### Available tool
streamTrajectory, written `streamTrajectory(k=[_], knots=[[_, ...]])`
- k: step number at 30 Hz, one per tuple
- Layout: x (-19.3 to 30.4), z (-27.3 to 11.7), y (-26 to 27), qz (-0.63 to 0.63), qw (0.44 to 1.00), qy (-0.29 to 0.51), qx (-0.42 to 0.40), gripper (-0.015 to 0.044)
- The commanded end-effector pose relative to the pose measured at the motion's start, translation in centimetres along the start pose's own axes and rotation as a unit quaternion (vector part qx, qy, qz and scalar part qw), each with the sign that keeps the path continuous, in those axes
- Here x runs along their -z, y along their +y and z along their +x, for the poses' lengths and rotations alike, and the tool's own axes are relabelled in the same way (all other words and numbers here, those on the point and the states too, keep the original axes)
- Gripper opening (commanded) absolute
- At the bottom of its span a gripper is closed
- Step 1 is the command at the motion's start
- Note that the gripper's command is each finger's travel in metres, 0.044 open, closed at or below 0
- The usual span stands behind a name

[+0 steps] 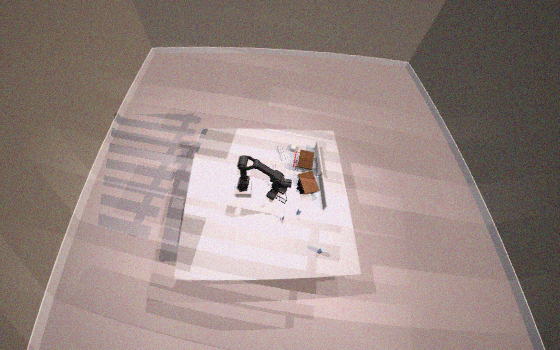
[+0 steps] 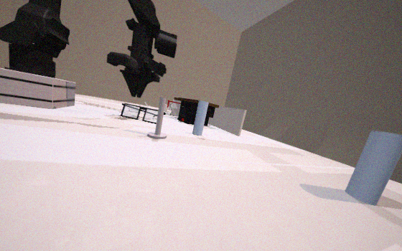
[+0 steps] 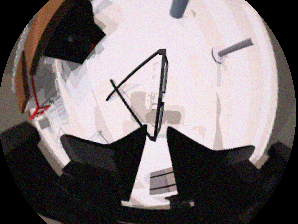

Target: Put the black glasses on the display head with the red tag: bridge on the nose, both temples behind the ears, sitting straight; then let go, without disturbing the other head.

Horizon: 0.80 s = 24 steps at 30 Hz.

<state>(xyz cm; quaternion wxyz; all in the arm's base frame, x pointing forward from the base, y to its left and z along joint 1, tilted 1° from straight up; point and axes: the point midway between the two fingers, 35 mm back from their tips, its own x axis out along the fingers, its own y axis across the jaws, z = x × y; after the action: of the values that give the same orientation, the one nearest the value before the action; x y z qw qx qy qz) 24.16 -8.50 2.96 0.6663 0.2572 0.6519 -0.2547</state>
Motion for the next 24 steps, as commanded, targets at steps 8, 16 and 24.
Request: streamTrajectory(k=[8, 16, 24], knots=[[0.2, 1.9, -0.2, 0.002, 1.0, 0.005, 0.0, 0.012], [0.2, 3.2, -0.3, 0.002, 1.0, 0.005, 0.0, 0.012], [0.3, 4.6, -0.4, 0.002, 1.0, 0.005, 0.0, 0.012]])
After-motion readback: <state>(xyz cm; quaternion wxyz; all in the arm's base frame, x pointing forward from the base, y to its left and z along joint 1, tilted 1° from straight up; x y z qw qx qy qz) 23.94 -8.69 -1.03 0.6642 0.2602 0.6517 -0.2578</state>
